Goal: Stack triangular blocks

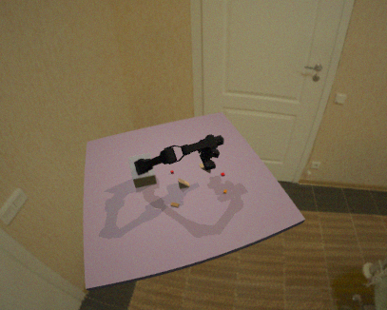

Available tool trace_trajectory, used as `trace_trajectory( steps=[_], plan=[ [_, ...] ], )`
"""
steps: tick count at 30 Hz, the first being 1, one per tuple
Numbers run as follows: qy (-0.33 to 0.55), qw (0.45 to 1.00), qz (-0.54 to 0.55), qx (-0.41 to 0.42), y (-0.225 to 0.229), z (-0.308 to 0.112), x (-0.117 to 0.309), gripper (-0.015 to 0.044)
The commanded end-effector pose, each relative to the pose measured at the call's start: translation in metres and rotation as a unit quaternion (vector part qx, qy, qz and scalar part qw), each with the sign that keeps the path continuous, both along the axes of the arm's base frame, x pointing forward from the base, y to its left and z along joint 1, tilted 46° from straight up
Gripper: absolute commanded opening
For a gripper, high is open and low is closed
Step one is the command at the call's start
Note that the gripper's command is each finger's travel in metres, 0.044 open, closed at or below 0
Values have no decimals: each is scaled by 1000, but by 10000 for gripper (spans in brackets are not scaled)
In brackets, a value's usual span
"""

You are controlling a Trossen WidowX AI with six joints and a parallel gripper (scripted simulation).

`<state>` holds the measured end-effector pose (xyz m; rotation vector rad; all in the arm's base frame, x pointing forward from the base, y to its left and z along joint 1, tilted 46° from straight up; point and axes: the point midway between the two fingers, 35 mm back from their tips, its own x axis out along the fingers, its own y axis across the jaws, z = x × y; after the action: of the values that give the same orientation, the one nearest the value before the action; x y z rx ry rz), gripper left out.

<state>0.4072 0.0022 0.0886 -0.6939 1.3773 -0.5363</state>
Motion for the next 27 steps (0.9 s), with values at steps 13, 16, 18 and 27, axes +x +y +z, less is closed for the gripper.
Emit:
trace_trajectory(
  steps=[13,16,18,27],
  plan=[
    [3,1000,-1,3,15,30,-65,0],
    [3,1000,-1,3,16,34,-78,0],
    [3,1000,-1,3,17,37,-87,0],
    [4,1000,-1,3,10,33,-99,0]
  ],
)
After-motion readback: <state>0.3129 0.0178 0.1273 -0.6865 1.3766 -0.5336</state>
